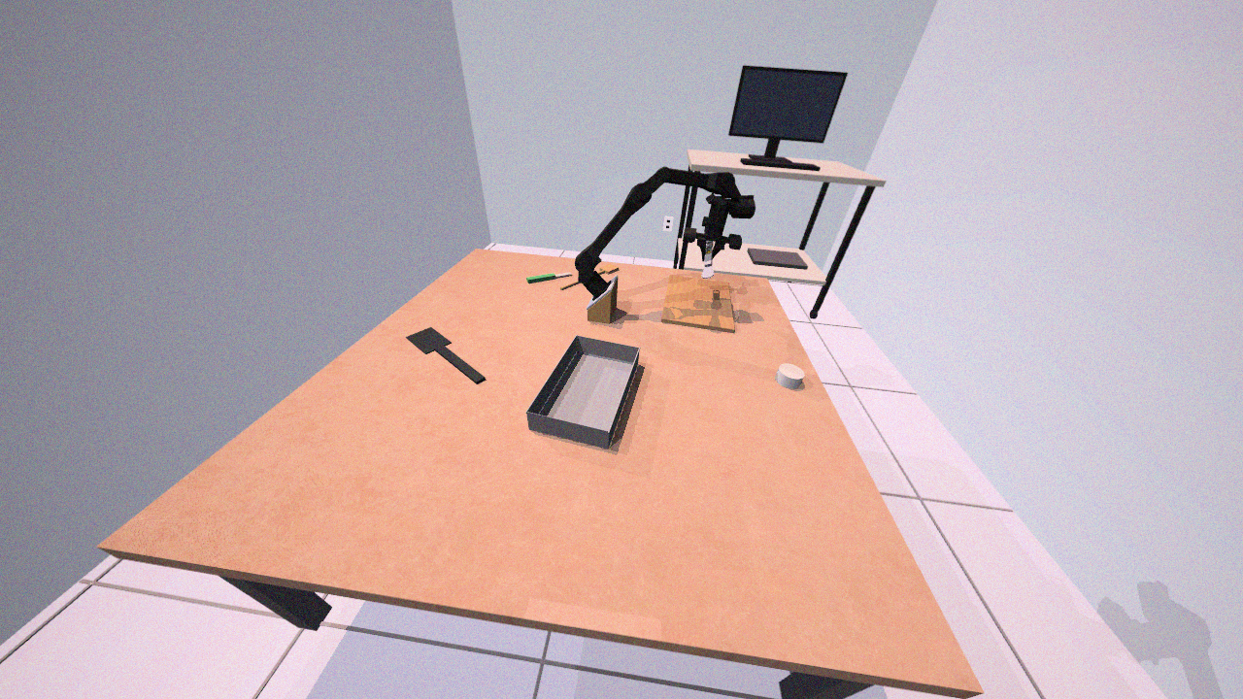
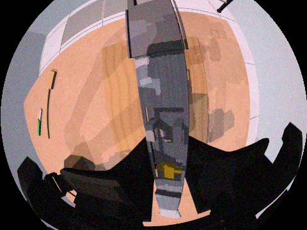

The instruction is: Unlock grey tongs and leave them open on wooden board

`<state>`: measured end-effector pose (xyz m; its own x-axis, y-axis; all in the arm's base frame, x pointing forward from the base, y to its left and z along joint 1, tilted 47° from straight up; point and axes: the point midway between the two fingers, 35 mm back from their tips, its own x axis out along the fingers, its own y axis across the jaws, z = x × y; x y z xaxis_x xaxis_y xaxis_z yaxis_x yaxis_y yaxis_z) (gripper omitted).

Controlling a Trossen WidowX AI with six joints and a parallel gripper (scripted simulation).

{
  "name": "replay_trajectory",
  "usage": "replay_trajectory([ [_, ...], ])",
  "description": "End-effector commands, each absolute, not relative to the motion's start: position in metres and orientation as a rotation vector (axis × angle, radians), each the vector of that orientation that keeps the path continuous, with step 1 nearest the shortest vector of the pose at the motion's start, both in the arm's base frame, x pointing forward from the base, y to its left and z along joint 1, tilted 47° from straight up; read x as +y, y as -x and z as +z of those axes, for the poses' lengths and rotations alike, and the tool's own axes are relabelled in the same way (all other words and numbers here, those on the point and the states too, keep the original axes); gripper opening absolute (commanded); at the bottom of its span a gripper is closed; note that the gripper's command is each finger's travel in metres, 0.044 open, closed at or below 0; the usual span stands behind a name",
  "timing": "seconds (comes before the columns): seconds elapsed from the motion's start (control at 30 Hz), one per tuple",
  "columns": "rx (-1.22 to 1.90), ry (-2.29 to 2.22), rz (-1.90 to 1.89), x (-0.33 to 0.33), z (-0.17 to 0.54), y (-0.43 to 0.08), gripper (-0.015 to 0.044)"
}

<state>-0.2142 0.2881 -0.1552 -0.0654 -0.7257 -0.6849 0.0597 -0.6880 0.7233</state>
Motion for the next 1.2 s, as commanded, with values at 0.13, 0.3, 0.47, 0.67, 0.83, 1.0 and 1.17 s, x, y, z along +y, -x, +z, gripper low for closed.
replay_trajectory([
  [0.13, -0.644, -1.759, -1.714, 0.289, -0.153, 0.215, -0.0150],
  [0.3, -0.644, -1.759, -1.714, 0.289, -0.153, 0.215, -0.0150],
  [0.47, -0.644, -1.759, -1.714, 0.286, -0.158, 0.216, -0.0150],
  [0.67, -0.644, -1.759, -1.715, 0.280, -0.166, 0.217, -0.0150],
  [0.83, -0.644, -1.758, -1.715, 0.275, -0.172, 0.217, -0.0150],
  [1.0, -0.644, -1.758, -1.715, 0.269, -0.179, 0.217, -0.0150],
  [1.17, -0.644, -1.758, -1.715, 0.264, -0.185, 0.217, -0.0150],
])
